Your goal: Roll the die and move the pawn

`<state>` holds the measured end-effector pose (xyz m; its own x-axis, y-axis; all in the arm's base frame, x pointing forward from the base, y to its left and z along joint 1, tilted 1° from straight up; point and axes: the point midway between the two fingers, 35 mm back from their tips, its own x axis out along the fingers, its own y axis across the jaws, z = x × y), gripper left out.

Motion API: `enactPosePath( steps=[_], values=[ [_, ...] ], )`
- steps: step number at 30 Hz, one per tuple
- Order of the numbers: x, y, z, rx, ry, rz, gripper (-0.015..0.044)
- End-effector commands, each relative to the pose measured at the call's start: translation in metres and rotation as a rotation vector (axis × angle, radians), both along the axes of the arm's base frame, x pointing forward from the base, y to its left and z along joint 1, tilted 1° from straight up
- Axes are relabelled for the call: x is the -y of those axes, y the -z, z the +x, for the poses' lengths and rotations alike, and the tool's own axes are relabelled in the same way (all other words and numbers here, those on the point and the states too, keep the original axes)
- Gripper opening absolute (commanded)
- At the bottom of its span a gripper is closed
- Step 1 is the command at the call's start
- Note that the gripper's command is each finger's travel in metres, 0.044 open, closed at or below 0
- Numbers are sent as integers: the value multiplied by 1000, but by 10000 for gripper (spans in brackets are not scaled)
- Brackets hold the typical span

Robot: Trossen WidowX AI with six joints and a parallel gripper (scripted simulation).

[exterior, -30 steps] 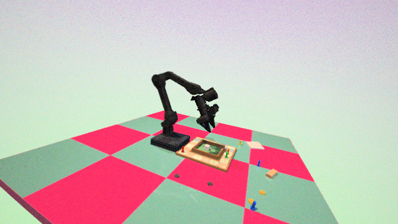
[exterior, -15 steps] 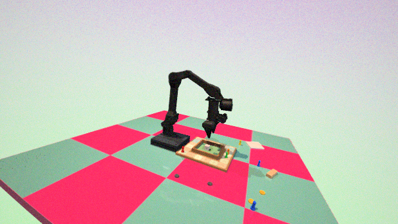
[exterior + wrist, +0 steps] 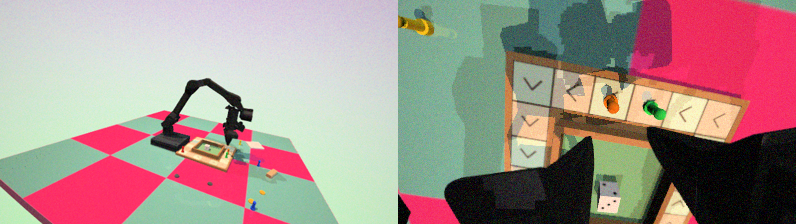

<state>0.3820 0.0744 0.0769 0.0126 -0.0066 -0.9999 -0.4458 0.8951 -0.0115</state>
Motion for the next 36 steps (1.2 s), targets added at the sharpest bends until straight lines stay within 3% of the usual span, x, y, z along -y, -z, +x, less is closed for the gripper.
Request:
enactPosePath(
  steps=[1,36],
  values=[
    [-4,-1,10,7,-33,4,200],
    [-5,50,14,7,-33,4,200]
  ],
)
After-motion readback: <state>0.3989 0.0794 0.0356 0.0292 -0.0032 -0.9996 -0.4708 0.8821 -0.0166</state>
